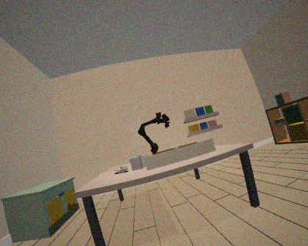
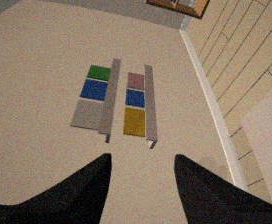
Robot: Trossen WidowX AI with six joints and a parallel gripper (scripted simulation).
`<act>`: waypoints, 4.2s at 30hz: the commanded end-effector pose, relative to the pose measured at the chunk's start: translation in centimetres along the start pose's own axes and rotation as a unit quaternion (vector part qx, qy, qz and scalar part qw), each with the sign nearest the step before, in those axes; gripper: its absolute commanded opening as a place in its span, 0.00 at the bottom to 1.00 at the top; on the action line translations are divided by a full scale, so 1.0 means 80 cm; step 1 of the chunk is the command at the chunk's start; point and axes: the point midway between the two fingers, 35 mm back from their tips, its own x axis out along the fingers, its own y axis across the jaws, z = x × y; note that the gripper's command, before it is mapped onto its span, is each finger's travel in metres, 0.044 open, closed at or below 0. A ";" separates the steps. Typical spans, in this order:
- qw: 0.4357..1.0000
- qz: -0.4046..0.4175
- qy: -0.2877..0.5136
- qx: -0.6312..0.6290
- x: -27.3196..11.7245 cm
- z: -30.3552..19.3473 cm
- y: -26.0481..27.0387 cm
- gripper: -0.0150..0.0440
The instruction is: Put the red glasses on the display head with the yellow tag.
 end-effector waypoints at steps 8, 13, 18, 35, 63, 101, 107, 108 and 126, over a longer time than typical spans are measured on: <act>0.948 -0.235 -0.177 -0.124 -0.027 0.200 -0.125 0.25; 0.903 -0.335 -0.232 -0.138 -0.084 0.277 -0.174 0.25; 0.856 -0.428 -0.251 -0.143 -0.150 0.330 -0.220 0.25; 0.716 -0.681 -0.145 -0.056 -0.458 0.369 -0.370 0.25; 0.727 -0.678 0.018 0.105 -0.707 0.177 -0.448 0.25; 0.727 -0.678 0.018 0.105 -0.701 0.164 -0.516 0.25; 0.727 -0.678 0.018 0.105 -0.704 0.164 -0.516 0.25; 0.727 -0.678 0.018 0.105 -0.705 0.164 -0.516 0.25; 0.727 -0.678 0.018 0.105 -0.719 0.163 -0.517 0.25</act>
